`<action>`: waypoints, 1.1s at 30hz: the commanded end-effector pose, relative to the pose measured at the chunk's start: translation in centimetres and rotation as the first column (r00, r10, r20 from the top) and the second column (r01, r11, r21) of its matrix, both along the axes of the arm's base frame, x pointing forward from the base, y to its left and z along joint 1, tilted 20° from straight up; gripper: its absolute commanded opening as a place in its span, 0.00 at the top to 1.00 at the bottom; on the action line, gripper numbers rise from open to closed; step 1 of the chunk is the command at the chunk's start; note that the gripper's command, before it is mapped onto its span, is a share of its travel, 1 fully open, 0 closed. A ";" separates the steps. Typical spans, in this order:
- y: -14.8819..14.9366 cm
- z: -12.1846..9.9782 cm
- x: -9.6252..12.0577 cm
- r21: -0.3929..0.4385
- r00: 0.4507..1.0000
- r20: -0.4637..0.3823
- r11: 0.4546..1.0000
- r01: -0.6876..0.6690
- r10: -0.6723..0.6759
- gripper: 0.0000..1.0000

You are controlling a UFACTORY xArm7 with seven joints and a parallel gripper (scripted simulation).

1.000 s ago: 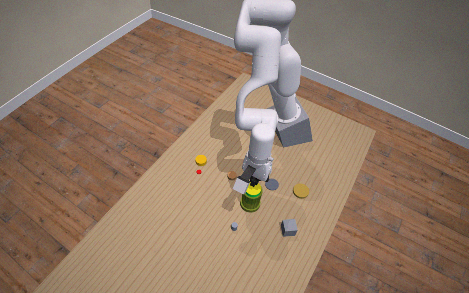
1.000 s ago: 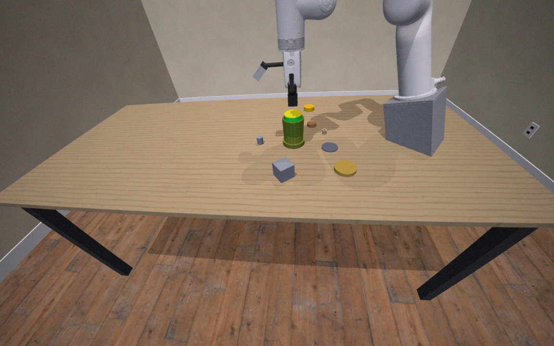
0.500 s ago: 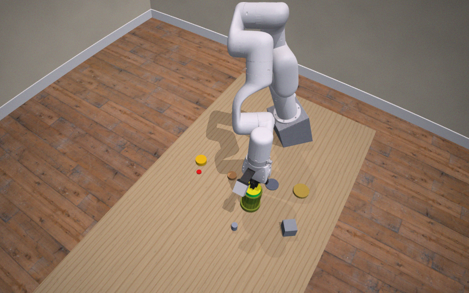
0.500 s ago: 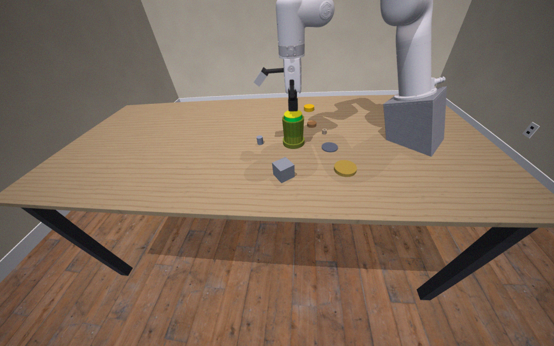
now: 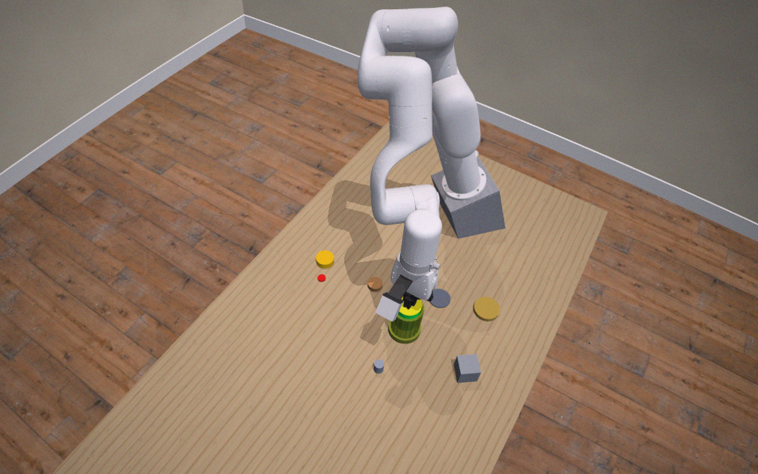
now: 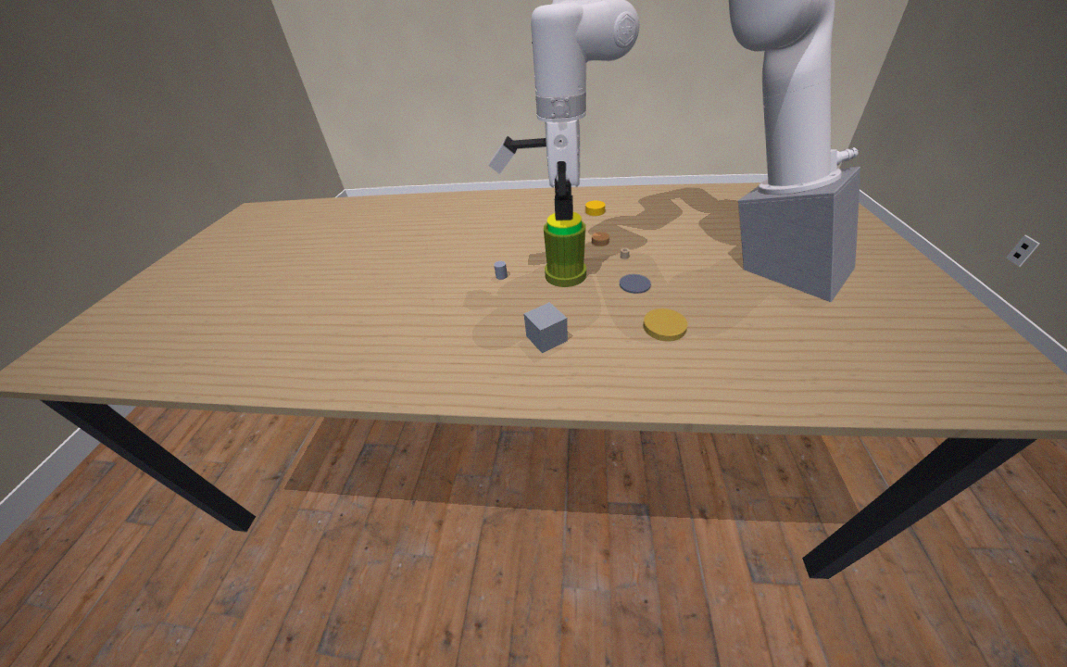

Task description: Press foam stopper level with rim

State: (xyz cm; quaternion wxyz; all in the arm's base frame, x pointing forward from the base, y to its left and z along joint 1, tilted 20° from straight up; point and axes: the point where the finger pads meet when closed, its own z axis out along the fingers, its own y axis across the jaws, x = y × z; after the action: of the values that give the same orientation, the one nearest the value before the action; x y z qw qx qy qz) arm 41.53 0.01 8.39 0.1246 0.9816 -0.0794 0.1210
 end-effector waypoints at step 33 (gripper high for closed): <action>-0.4 -1.4 0.4 -0.002 1.000 0.003 1.000 0.000 0.000 1.00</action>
State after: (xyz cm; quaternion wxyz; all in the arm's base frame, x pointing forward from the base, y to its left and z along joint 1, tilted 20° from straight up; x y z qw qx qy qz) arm 41.81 -0.34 7.20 0.1250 0.9816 -0.0796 0.1208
